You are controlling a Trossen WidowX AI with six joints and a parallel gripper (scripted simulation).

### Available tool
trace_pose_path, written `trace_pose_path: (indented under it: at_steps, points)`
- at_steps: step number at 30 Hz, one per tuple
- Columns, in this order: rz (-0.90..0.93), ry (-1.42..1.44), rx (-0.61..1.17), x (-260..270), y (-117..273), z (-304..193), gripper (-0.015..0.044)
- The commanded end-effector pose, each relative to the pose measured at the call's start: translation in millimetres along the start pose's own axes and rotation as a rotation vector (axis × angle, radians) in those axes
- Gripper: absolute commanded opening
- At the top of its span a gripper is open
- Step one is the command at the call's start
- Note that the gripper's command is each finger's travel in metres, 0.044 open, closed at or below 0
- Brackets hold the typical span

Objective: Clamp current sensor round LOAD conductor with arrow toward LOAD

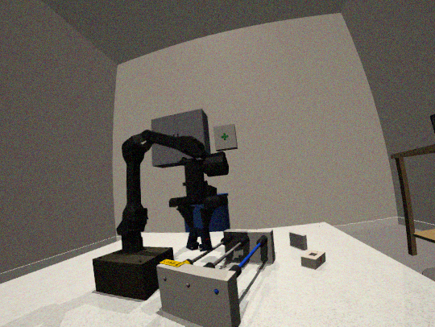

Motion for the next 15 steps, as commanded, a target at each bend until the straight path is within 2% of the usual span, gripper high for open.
trace_pose_path:
  at_steps: [1, 15]
  points:
    - [-0.011, 0.050, 0.000, -4, 1, 1, 0.0000]
    - [-0.011, 0.050, 0.000, -6, -19, 2, 0.0000]
Point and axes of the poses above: the point midway between the two fingers, 35 mm back from their tips, its own y axis back along the fingers, its own x axis across the jaws, z = x × y, the point moved 6 cm from there along y, back along the fingers, and after that the axes turned 13 degrees about -y, right-handed, at the moved point
